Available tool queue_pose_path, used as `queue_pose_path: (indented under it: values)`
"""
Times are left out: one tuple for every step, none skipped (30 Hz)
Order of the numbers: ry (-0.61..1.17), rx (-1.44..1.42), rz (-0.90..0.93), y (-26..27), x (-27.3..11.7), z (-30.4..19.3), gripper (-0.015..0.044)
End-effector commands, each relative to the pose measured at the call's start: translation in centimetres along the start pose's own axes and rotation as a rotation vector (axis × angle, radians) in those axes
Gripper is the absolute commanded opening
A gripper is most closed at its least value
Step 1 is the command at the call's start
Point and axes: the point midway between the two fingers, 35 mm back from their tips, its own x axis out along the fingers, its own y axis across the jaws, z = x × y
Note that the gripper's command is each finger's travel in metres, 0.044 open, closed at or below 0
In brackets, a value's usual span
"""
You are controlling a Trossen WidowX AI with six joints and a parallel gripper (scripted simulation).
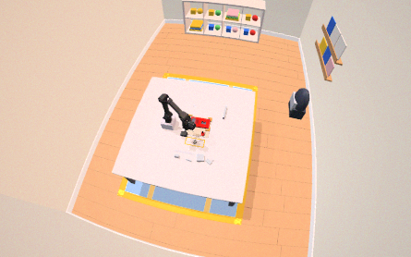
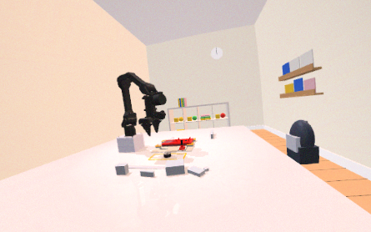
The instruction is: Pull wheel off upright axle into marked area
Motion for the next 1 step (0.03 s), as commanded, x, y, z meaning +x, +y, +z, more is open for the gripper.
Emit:
queue_pose_path:
  values:
    - [0.001,-0.007,0.005,0.08,0.02,-0.05,0.044]
